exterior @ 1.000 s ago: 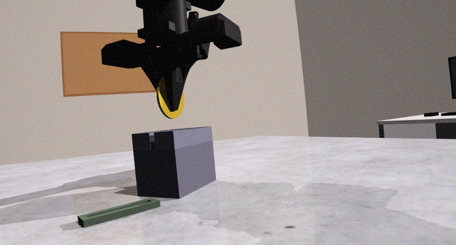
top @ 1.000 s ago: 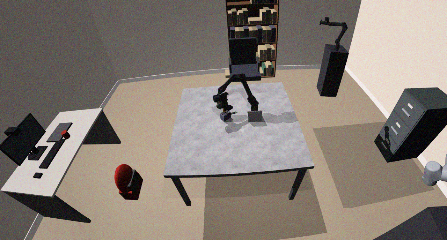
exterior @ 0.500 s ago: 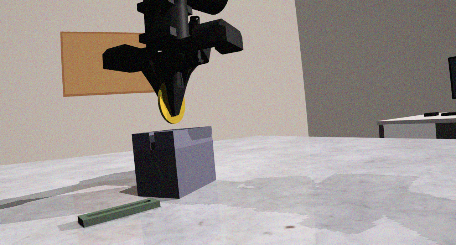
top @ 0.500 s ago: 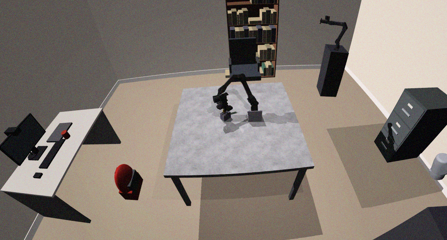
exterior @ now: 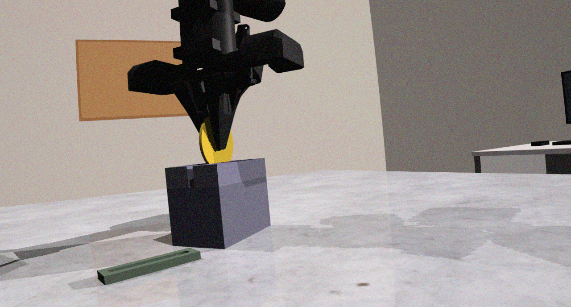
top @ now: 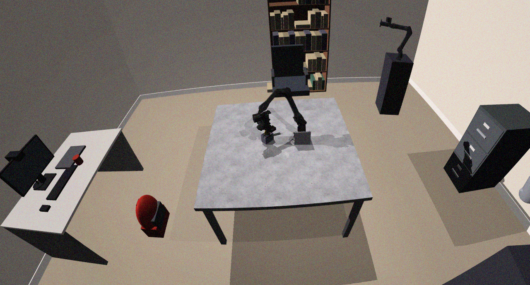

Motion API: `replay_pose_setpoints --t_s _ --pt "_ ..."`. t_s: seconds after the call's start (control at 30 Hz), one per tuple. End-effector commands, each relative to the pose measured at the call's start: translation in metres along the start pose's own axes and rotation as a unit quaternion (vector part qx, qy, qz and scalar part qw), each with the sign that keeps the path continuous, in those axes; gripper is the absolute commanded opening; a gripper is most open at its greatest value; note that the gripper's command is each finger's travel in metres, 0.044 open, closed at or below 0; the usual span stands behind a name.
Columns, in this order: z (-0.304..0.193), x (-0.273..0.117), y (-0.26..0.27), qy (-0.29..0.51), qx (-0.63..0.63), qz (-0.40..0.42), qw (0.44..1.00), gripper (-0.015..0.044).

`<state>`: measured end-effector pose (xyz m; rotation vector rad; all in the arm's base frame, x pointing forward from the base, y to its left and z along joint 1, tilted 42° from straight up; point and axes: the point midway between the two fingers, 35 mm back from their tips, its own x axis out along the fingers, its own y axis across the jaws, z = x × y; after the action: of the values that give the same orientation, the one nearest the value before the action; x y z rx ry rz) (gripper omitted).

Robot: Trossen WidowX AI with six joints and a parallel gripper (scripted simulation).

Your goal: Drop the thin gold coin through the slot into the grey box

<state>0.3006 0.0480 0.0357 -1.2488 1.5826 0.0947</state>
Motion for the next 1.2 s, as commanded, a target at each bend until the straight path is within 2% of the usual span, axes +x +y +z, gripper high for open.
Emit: replay_pose_setpoints --t_s 0.0,0.07,0.37,0.67,0.73,0.83,1.17 --pt "0.000 0.000 0.000 0.000 0.000 0.000 1.000 0.0105" --pt "0.000 0.000 0.000 0.000 0.000 0.000 1.000 0.0157" --pt "0.000 0.000 0.000 0.000 0.000 0.000 1.000 0.0161" --pt "0.000 -0.020 0.001 0.000 -0.001 0.001 1.000 0.0397" --pt "-0.001 -0.039 0.001 0.001 -0.002 0.000 1.000 0.0440" --pt "-0.004 -0.061 0.002 0.003 -0.004 -0.001 1.000 0.0440" --pt "-0.004 -0.061 0.002 0.003 -0.004 -0.001 1.000 0.0440"
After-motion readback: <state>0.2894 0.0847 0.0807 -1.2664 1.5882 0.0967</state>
